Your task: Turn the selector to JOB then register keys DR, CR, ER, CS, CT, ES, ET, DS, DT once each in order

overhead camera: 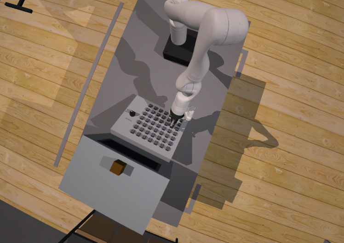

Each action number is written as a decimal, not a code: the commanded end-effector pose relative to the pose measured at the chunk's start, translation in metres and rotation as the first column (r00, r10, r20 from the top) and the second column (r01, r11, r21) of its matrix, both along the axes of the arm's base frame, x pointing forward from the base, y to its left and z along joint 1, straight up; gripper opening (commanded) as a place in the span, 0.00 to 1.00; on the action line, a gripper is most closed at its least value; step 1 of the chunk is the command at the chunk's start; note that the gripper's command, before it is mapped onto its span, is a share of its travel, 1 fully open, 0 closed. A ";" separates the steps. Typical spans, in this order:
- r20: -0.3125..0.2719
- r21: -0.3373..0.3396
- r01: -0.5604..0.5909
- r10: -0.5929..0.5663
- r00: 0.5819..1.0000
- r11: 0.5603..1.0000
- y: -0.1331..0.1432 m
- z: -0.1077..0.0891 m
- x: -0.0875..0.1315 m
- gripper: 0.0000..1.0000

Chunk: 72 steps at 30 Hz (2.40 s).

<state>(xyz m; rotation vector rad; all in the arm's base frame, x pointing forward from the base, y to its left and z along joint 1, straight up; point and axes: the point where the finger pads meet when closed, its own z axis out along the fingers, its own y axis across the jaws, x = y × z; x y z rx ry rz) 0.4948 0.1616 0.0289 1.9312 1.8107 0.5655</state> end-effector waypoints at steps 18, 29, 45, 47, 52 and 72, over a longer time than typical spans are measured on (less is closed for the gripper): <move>0.001 0.001 0.000 0.000 1.000 1.000 0.000 0.000 0.001 0.10; 0.001 0.001 0.000 0.000 1.000 1.000 0.000 0.003 -0.001 0.10; 0.001 0.001 0.000 0.000 1.000 1.000 0.001 0.021 -0.013 0.10; 0.001 0.001 0.000 0.000 1.000 1.000 0.001 0.022 -0.014 0.10; 0.001 0.001 0.000 0.000 1.000 1.000 0.001 0.026 -0.017 0.10; 0.001 0.001 0.000 0.000 1.000 1.000 0.000 0.044 0.007 0.10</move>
